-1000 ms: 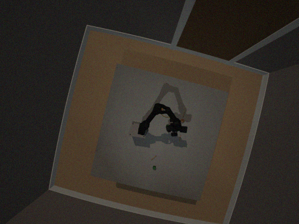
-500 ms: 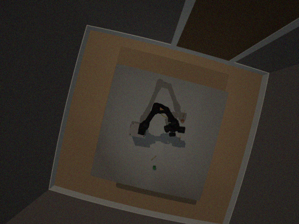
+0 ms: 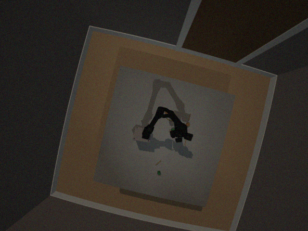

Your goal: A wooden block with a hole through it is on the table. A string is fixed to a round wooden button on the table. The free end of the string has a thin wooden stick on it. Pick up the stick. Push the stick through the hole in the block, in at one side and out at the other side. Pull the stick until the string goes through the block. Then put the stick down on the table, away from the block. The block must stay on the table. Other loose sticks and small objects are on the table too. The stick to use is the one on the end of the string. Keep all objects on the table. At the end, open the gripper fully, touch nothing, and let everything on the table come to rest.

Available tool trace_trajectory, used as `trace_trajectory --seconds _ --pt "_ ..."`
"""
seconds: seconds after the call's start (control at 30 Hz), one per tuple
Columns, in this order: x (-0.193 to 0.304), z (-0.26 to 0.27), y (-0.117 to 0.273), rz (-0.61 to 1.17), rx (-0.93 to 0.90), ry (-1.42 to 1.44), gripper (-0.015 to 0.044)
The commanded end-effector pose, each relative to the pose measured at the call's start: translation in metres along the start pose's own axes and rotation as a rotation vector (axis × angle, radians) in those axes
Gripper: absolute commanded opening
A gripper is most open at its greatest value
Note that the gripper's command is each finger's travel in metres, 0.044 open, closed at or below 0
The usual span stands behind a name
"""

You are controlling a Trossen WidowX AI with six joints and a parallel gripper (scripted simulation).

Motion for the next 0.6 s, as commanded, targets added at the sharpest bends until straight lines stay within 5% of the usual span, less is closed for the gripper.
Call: trace_trajectory --seconds 0.0,0.23,0.57 --pt "-0.001 -0.002 0.028 0.006 -0.003 0.008 0.0123" --pt "0.000 -0.001 0.022 0.012 -0.001 0.069 0.0123" --pt "-0.017 0.001 0.023 0.002 -0.004 1.011 0.0123"
Point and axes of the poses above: the point midway between the two fingers, 35 mm back from their tips, its own y axis back along the fingers, its own z axis across the jaws, x = y × z, the point moved 1 cm from there along y, back along the fingers, and after that the axes turned 6 degrees about -y, right-handed, at the moved point
